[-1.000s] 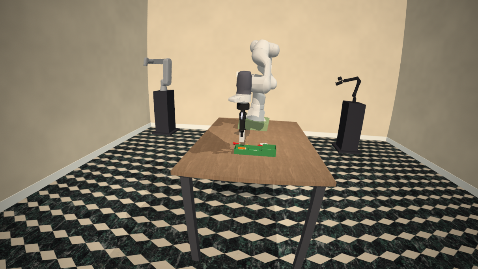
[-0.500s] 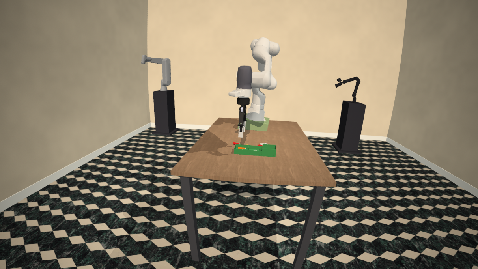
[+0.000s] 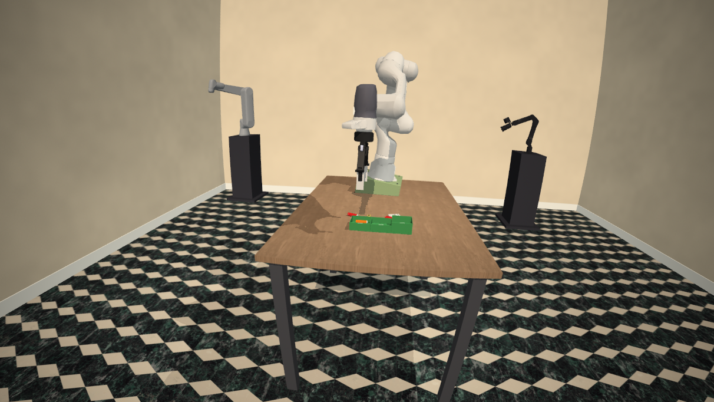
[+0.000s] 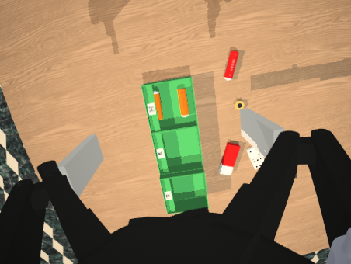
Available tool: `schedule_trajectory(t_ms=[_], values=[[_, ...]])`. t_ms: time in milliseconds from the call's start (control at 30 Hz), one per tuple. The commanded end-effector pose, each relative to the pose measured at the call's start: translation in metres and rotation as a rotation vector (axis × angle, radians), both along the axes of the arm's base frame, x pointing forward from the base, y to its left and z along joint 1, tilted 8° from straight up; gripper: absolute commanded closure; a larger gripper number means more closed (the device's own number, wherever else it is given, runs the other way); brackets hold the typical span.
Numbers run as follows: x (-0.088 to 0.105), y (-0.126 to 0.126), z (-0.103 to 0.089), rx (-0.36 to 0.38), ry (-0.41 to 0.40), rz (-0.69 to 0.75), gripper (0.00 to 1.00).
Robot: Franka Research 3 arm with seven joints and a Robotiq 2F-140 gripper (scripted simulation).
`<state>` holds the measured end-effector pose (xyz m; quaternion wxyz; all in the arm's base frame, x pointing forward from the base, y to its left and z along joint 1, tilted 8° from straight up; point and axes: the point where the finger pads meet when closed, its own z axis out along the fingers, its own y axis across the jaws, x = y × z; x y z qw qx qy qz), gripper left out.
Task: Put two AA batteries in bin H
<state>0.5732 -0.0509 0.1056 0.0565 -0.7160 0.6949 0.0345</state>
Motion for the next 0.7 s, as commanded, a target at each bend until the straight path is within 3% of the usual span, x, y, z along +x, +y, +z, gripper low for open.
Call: schedule_trajectory(t_ms=[0, 233, 667], values=[[-0.007, -0.001, 0.006, 0.004, 0.026, -0.008, 0.00], [-0.007, -0.004, 0.032, 0.004, 0.026, -0.008, 0.00], [-0.007, -0.004, 0.032, 0.004, 0.026, -0.008, 0.00]])
